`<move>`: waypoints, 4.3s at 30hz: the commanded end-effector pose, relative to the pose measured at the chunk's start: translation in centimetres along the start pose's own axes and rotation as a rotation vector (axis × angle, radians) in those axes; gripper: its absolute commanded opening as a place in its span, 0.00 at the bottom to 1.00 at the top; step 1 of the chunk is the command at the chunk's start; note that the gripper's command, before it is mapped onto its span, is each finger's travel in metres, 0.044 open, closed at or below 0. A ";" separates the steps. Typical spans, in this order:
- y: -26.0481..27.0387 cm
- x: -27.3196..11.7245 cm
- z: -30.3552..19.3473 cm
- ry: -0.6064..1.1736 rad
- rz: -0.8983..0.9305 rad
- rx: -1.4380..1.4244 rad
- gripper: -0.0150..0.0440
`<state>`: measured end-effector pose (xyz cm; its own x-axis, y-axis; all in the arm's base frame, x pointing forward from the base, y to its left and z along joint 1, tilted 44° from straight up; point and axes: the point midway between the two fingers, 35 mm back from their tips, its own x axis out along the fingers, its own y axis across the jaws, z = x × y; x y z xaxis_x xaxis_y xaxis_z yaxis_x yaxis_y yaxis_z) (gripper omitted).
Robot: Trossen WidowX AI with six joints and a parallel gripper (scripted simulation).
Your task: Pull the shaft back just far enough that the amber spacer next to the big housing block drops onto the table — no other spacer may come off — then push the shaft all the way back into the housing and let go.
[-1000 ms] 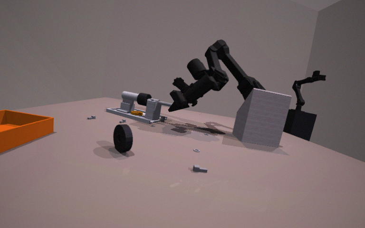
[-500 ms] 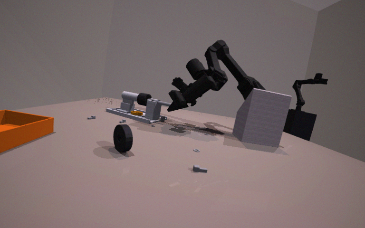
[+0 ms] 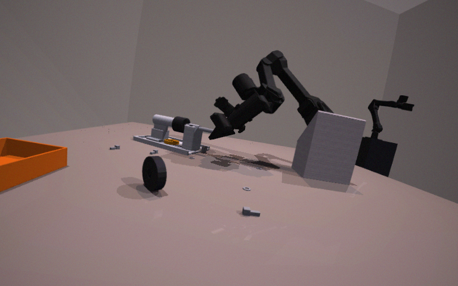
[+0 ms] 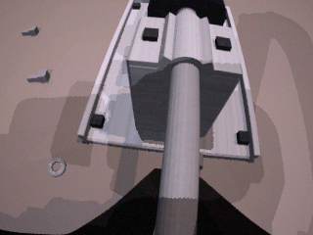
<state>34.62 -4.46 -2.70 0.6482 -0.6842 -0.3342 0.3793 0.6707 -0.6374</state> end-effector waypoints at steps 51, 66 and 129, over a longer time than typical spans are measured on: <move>0.0 1.2 1.5 -0.007 0.000 0.006 0.25; 0.0 1.5 1.8 -0.007 0.000 0.006 0.25; 0.0 2.8 3.1 -0.008 -0.001 0.007 0.25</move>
<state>38.13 -5.53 -1.66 0.6480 -0.6853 -0.3323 0.3818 0.6698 -0.6369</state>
